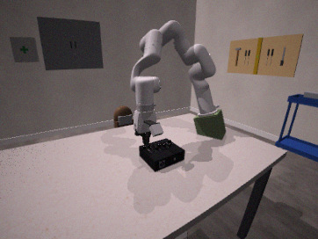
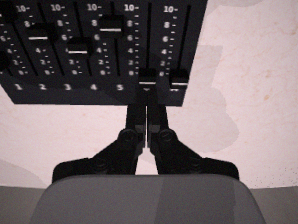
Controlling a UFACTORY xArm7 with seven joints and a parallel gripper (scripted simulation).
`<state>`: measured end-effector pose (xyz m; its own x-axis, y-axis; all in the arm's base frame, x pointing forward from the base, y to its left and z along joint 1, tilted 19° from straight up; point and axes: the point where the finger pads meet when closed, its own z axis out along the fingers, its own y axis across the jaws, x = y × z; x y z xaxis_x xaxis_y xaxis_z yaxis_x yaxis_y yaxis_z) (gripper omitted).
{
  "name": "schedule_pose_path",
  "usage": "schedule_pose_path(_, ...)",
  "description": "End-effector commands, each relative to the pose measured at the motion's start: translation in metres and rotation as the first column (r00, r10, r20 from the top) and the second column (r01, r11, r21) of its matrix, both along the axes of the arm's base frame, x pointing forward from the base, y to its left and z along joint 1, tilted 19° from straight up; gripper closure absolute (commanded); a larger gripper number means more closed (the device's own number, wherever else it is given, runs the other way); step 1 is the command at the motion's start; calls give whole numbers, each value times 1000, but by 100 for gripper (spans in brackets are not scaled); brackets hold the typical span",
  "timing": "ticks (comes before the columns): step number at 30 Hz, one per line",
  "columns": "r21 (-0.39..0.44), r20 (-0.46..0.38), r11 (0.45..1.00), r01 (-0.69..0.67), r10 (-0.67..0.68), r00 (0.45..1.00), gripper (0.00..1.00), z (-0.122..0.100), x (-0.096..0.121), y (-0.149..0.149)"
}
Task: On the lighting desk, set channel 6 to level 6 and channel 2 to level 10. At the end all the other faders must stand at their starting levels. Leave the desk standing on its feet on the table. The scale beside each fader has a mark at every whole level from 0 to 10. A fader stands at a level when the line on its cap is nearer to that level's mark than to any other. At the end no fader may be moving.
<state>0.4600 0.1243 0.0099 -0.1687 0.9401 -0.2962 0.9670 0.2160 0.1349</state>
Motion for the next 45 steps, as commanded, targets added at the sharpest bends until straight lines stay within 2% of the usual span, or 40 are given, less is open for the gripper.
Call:
schedule_pose_path(1,2,3,1000,-2,2,1000,100,1,1,3)
schedule_pose_path(45,2,3,1000,-2,2,1000,100,-5,-2,21)
